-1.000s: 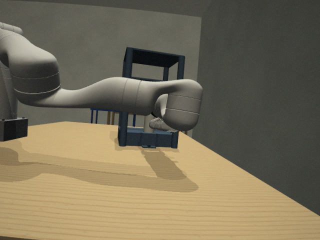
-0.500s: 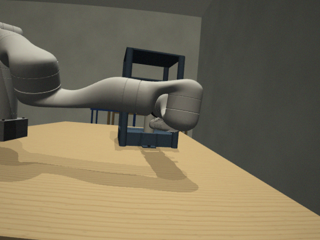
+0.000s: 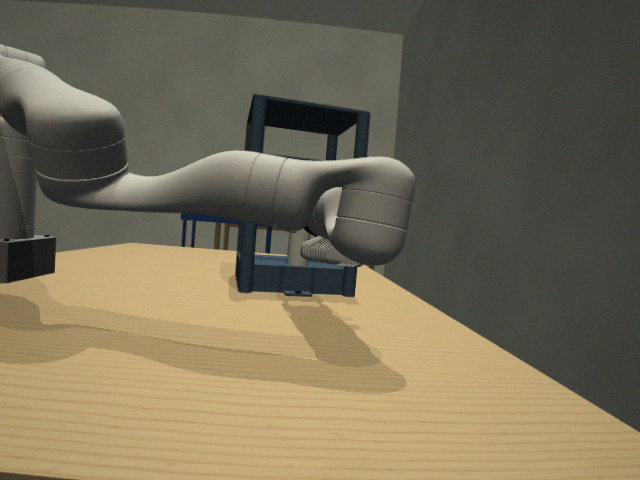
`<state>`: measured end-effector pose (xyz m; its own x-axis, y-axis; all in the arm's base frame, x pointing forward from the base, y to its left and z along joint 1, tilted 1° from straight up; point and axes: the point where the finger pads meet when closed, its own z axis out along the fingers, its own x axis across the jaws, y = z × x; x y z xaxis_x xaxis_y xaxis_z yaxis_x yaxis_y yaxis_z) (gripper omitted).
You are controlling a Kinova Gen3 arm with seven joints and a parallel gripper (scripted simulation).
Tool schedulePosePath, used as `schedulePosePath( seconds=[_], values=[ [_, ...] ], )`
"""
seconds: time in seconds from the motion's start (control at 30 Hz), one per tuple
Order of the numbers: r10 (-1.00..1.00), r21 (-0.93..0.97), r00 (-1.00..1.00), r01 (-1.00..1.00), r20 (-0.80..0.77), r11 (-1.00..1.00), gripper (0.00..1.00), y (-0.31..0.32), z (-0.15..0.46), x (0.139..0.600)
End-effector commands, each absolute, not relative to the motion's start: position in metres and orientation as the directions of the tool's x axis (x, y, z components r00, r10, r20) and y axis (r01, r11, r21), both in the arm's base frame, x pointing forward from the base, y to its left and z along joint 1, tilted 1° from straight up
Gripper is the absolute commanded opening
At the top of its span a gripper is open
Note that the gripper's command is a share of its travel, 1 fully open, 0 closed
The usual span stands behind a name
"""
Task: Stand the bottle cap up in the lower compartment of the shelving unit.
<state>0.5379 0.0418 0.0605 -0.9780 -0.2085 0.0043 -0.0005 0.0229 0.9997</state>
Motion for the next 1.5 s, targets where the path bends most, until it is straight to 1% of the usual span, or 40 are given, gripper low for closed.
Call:
schedulePosePath(
  seconds=[0.0,0.47,1.0,1.47],
  values=[
    [-0.211,1.0,-0.977,-0.015,-0.01,0.021,1.0,0.033,0.065,0.542],
    [-0.22,1.0,-0.975,-0.015,-0.011,0.019,1.0,0.003,0.067,0.546],
    [-0.19,0.999,-0.982,-0.018,-0.012,0.029,1.0,-0.017,0.067,0.553],
    [-0.197,0.999,-0.98,-0.023,-0.018,0.026,1.0,-0.016,0.072,0.553]
  ],
)
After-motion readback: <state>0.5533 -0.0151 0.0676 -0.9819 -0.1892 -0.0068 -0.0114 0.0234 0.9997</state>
